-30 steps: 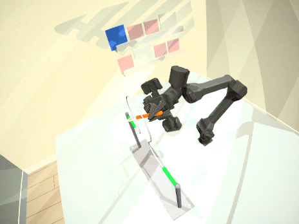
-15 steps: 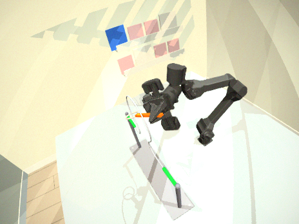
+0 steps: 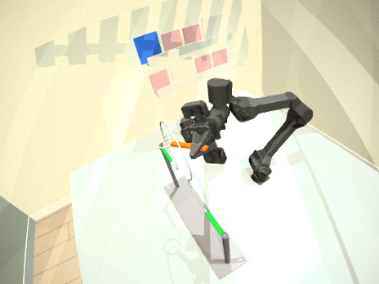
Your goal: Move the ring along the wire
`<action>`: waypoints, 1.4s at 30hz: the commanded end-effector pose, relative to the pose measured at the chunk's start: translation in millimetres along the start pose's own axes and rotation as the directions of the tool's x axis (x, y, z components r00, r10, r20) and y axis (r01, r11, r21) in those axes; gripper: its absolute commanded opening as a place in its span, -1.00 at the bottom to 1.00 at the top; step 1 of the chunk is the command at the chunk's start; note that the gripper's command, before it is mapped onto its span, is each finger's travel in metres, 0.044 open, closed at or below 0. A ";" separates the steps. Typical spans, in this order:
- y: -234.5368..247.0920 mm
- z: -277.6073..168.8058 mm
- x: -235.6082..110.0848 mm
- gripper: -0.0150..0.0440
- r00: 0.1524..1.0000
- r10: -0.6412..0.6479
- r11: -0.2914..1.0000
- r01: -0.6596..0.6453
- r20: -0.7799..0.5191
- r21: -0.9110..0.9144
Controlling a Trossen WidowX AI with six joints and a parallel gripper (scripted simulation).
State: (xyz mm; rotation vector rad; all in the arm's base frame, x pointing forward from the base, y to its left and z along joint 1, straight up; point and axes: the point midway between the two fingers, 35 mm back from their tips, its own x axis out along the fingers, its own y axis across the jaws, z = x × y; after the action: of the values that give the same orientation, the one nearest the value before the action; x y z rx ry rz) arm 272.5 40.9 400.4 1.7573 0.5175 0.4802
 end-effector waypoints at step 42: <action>-7.6 -0.7 0.2 -1.00 0.981 -0.183 0.940 0.193 0.060 -0.280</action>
State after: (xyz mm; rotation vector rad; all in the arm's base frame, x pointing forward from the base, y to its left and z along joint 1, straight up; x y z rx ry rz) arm 271.8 43.5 389.9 1.4506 0.5663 0.3714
